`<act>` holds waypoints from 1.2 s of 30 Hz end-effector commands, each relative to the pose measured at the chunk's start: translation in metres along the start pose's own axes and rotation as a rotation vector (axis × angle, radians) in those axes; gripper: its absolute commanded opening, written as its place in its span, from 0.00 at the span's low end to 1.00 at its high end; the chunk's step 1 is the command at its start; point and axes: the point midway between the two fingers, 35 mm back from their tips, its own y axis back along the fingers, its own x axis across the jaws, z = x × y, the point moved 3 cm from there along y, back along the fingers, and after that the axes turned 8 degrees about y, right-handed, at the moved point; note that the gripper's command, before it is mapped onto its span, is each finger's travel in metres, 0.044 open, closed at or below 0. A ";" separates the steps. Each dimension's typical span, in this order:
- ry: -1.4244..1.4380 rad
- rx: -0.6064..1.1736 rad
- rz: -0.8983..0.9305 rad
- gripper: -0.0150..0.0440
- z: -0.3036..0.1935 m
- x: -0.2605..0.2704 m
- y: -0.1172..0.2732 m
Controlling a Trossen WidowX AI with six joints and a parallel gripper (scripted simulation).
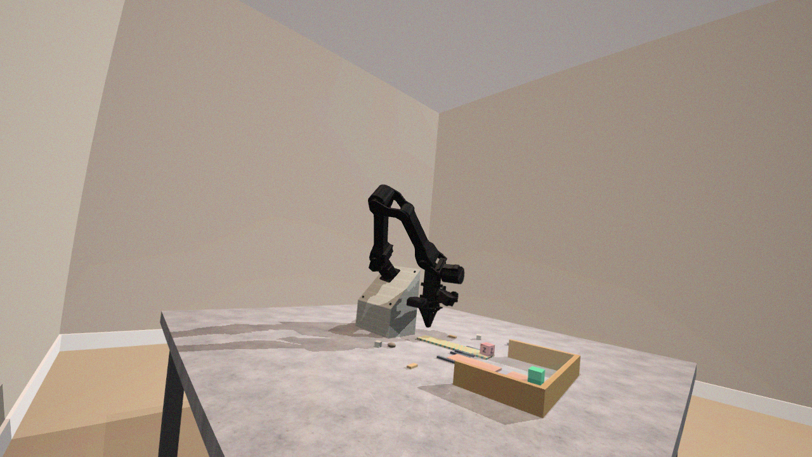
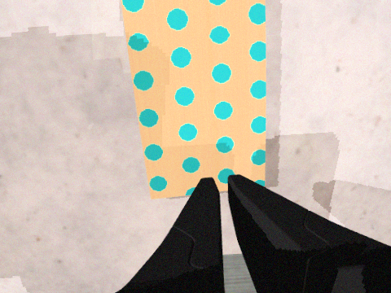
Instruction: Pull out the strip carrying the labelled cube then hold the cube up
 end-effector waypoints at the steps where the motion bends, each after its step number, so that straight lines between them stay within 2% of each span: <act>1: -0.145 -0.002 0.003 0.43 0.015 -0.001 0.002; 14: -0.190 -0.004 0.004 1.00 0.060 -0.006 0.008; 36: -0.194 -0.008 0.004 1.00 0.134 -0.016 0.018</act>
